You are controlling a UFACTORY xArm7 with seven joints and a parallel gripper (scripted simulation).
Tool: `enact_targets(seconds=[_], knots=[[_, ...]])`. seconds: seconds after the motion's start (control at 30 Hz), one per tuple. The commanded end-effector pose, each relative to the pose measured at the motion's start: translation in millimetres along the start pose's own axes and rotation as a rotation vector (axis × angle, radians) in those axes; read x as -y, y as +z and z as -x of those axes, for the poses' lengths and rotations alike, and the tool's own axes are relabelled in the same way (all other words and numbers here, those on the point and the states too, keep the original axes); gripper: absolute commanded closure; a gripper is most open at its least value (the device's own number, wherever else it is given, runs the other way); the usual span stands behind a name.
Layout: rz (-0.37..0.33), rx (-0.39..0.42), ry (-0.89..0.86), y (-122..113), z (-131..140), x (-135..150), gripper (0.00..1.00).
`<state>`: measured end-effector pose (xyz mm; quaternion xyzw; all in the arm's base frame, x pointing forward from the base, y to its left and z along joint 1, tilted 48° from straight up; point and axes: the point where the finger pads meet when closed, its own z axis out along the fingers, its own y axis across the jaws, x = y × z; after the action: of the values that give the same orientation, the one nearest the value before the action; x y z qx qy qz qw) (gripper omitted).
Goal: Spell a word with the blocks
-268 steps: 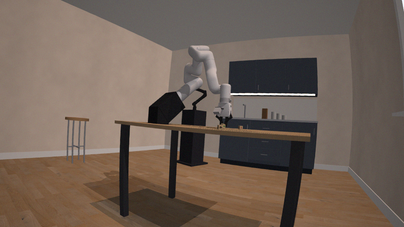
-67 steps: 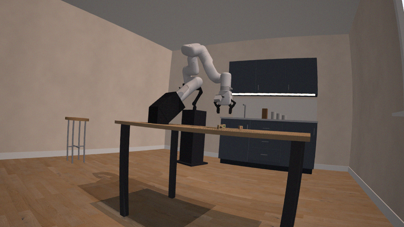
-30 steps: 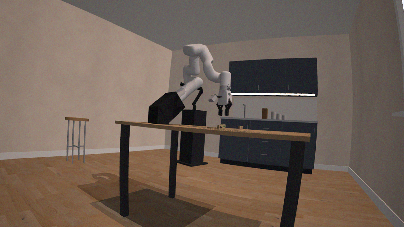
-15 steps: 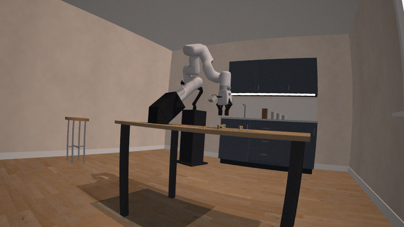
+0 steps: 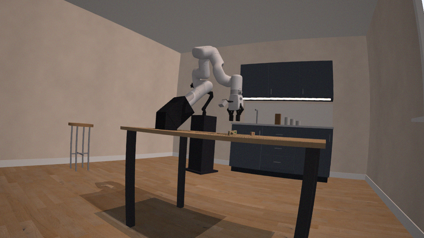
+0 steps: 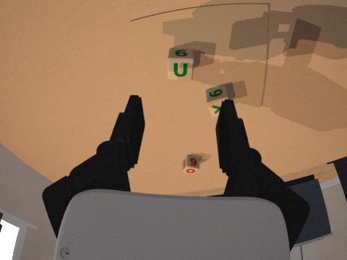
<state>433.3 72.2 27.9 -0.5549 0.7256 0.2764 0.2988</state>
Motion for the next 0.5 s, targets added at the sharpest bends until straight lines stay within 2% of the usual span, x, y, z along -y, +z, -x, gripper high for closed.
enact_targets(seconds=[0.0, 0.47], knots=[[-0.004, -0.001, 0.0, 0, 0, 1, 0.37], [-0.004, -0.001, 0.0, 10, 0, 2, 0.37]])
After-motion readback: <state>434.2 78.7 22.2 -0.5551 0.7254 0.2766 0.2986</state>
